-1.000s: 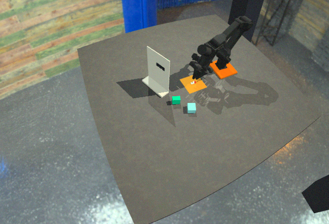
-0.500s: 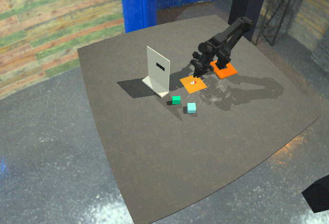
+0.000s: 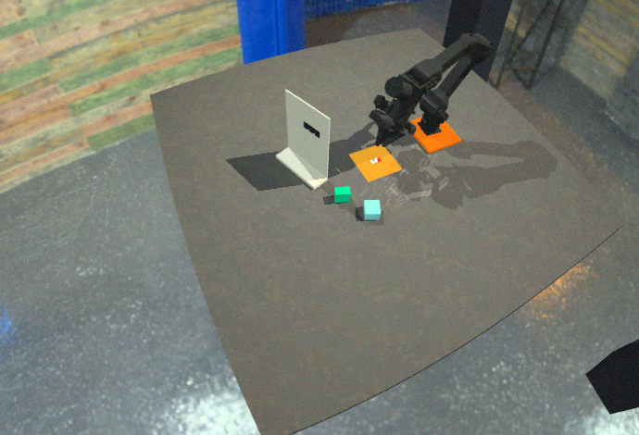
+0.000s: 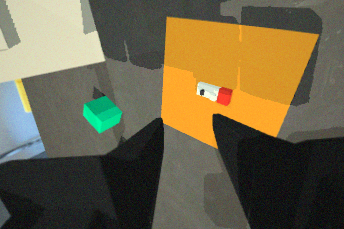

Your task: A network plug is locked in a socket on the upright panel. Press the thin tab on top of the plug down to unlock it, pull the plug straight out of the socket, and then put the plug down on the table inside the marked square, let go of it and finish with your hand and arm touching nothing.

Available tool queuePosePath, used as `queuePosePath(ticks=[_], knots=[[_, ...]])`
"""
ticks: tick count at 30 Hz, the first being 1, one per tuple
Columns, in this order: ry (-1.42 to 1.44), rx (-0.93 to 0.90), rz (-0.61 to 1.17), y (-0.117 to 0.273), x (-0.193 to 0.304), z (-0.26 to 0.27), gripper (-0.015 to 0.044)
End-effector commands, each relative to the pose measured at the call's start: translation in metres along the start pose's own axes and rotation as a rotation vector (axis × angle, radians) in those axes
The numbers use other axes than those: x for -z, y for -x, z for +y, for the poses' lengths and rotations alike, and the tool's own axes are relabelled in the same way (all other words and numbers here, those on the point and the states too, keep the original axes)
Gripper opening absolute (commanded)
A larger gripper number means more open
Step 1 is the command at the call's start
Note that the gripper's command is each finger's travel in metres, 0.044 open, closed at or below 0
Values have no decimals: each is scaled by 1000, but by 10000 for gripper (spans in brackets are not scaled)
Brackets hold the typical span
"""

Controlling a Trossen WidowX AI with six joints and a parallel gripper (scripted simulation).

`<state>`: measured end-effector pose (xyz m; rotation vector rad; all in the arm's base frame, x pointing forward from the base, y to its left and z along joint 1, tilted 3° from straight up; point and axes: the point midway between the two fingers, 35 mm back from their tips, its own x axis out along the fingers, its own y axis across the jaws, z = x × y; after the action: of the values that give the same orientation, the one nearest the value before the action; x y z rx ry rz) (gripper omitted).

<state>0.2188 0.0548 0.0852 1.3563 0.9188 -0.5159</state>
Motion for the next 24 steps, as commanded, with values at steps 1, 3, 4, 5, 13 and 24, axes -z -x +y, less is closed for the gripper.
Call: queuePosePath(ticks=[1,3,4,5,13,24], knots=[[4,-5,3,6,0,5,156],[4,-5,3,8,0,7,156],[4,-5,3,9,0,8,156],[4,-5,3,10,0,8,156],[4,-5,2,19,0,14,156],[4,-5,2,32,0,21,156]])
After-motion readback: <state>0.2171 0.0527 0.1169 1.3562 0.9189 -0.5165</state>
